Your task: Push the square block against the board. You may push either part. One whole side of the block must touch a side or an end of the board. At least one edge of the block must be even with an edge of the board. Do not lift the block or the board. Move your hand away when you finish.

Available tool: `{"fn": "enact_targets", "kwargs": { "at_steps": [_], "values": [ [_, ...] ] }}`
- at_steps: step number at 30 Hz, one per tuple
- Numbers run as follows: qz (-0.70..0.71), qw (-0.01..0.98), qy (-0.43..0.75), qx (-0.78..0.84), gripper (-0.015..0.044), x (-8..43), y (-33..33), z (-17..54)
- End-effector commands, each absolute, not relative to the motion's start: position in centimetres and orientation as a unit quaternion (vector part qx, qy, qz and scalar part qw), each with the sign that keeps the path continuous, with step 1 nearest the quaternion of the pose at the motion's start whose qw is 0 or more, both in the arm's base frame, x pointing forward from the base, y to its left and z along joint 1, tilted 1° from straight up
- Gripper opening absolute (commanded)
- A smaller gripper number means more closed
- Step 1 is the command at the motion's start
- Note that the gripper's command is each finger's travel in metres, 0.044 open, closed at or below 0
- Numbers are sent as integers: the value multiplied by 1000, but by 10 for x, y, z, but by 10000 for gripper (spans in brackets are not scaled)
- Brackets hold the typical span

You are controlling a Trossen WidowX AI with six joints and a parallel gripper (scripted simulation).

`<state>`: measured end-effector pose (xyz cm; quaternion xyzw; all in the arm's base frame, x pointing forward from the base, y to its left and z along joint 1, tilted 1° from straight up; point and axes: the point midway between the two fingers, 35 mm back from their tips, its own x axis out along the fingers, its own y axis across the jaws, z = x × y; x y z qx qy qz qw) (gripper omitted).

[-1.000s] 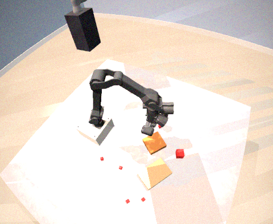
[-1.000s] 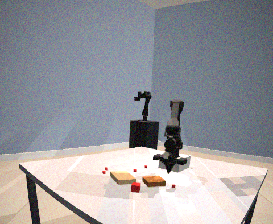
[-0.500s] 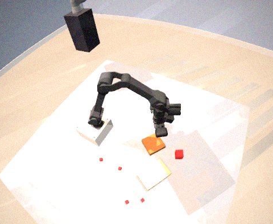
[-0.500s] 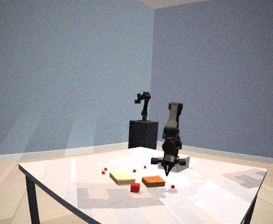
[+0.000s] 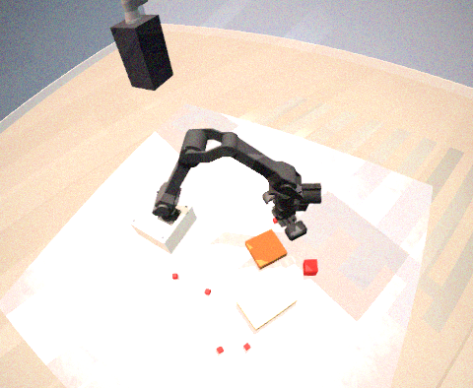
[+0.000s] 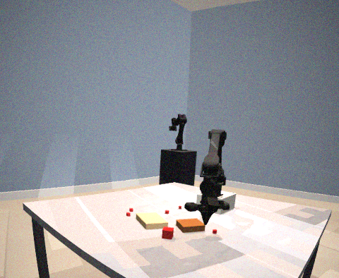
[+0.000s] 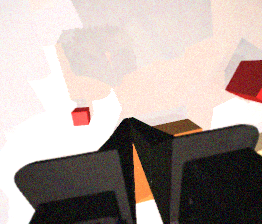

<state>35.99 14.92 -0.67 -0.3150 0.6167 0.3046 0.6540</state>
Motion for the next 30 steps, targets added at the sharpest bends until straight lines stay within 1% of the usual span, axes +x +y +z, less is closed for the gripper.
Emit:
{"fn": "enact_targets", "kwargs": {
  "at_steps": [1,30],
  "values": [
    [315,638,622,-327,0,356,146,-44],
    [314,637,623,-327,0,338,115,-45]
  ]
}}
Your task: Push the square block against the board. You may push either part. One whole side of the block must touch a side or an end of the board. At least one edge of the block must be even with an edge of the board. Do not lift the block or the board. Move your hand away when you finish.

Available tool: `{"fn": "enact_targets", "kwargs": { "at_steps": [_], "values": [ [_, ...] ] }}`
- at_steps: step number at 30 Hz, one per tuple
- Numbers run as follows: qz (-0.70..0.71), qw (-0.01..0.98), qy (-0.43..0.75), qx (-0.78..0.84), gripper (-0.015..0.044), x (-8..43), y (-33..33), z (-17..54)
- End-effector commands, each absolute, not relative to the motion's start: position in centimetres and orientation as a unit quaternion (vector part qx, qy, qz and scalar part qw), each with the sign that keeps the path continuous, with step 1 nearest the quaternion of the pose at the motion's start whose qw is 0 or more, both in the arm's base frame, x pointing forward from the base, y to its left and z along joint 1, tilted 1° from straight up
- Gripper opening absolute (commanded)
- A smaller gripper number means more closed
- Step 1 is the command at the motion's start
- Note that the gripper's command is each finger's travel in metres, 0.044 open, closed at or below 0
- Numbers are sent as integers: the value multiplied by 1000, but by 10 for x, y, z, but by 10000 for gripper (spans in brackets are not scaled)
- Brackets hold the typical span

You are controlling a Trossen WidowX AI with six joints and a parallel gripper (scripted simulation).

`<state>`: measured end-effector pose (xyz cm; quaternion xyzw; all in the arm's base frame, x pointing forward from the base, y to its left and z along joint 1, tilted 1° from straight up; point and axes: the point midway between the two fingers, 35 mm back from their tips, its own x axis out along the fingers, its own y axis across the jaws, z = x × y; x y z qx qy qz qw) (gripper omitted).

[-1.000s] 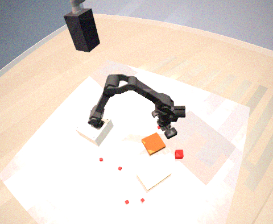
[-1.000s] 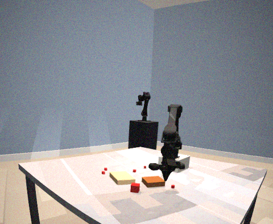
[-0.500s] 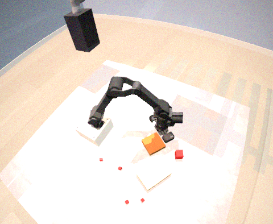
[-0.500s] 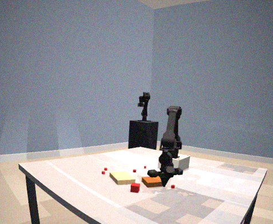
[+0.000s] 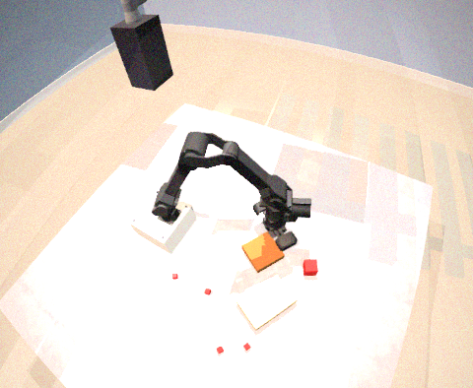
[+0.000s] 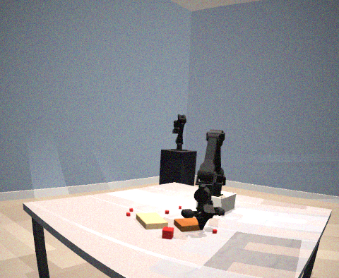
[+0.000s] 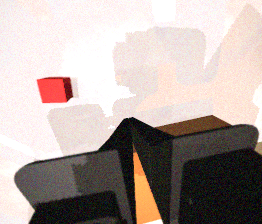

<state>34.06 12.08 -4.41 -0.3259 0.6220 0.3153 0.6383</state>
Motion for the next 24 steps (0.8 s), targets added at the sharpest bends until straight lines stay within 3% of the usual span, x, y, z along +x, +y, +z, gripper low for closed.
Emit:
{"fn": "enact_targets", "kwargs": {
  "at_steps": [1,24],
  "values": [
    [314,637,623,-327,0,337,113,-45],
    [314,637,624,-328,0,332,99,-45]
  ]
}}
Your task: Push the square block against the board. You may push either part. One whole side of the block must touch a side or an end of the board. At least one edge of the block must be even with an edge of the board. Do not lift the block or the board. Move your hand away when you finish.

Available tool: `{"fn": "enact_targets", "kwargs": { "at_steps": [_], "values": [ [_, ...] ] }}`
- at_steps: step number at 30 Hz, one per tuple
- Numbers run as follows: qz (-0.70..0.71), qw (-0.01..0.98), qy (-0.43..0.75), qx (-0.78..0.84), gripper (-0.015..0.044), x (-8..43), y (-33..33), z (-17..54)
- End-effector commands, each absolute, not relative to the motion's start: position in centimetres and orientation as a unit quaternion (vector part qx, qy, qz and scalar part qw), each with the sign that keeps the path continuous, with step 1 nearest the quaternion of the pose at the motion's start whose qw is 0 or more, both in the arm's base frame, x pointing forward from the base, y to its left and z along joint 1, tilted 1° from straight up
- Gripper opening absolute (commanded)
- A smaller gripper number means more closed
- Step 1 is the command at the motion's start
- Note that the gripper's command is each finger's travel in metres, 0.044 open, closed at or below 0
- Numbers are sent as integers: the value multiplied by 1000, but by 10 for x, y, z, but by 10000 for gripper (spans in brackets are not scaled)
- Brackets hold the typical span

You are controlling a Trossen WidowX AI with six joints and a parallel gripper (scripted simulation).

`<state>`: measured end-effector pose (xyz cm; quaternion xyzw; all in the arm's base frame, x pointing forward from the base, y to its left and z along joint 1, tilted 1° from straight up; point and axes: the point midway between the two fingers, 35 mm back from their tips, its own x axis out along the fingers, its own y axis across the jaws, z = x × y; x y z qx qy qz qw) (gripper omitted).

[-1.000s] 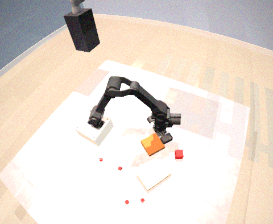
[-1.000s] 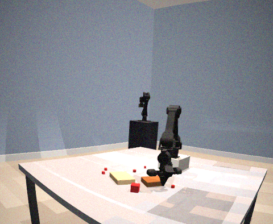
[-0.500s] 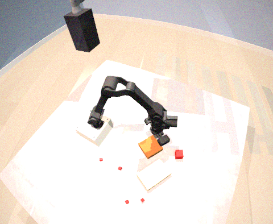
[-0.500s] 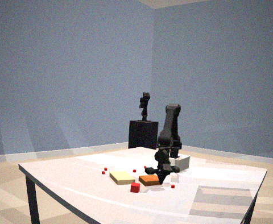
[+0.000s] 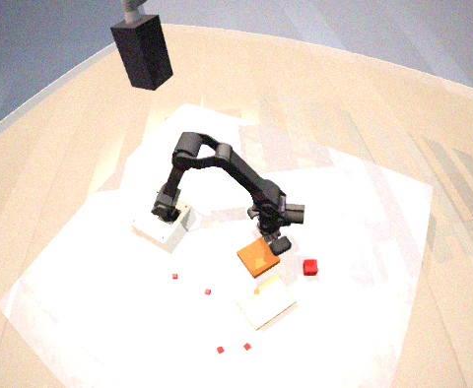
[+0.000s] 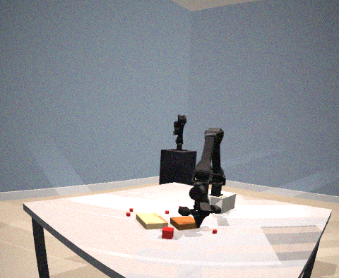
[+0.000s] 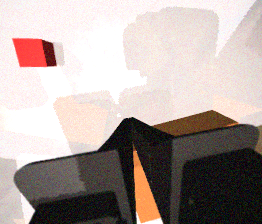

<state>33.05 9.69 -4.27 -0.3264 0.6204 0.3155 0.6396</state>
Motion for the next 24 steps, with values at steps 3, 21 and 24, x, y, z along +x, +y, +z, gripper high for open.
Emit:
{"fn": "enact_targets", "kwargs": {
  "at_steps": [3,21,24],
  "values": [
    [314,637,624,-327,0,335,102,-44],
    [314,637,623,-327,0,352,126,-44],
    [314,638,623,-327,0,354,131,-44]
  ]
}}
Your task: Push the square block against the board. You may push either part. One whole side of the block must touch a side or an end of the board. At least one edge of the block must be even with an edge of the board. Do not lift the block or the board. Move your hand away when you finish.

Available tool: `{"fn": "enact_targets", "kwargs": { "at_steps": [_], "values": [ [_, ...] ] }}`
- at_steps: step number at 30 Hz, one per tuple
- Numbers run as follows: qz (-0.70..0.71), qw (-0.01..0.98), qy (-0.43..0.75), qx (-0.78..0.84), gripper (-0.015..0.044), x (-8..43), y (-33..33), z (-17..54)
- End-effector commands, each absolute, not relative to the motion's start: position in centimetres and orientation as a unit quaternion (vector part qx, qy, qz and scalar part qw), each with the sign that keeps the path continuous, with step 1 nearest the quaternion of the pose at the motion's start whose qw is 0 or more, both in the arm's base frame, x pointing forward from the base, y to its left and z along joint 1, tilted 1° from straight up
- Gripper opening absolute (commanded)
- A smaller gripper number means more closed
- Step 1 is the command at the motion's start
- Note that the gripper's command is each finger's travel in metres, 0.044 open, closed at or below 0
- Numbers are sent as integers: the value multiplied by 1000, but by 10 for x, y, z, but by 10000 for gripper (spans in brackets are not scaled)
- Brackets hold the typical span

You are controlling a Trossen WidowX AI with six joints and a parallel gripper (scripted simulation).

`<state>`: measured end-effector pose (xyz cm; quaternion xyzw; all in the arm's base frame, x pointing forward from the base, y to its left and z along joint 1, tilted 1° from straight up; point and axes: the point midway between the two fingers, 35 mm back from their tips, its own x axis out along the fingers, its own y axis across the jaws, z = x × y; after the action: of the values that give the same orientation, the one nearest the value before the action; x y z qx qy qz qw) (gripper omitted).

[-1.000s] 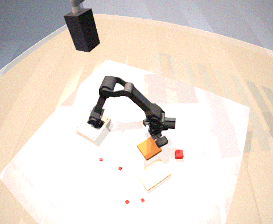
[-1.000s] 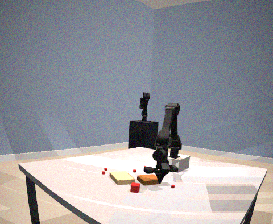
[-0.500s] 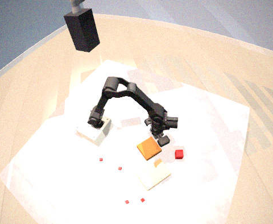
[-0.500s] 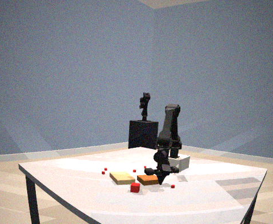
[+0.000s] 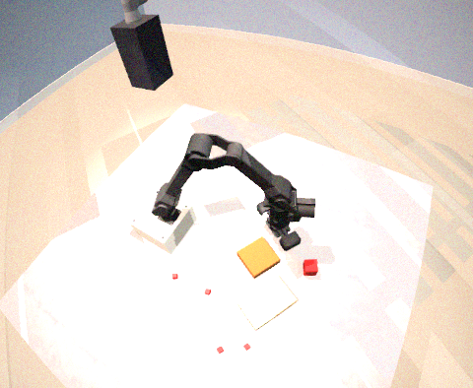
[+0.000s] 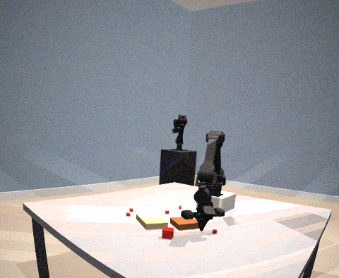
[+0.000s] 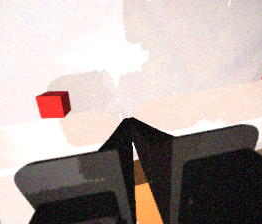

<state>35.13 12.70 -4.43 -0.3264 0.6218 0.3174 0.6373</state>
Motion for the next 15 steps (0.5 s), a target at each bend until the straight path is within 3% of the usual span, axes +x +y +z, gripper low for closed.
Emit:
{"fn": "enact_targets", "kwargs": {
  "at_steps": [1,5,9,15],
  "values": [
    [315,638,623,-327,0,355,132,-44],
    [317,638,622,-326,0,355,133,-41],
    [315,638,622,-327,0,354,133,8],
    [318,641,616,-329,0,357,132,9]
  ]
}}
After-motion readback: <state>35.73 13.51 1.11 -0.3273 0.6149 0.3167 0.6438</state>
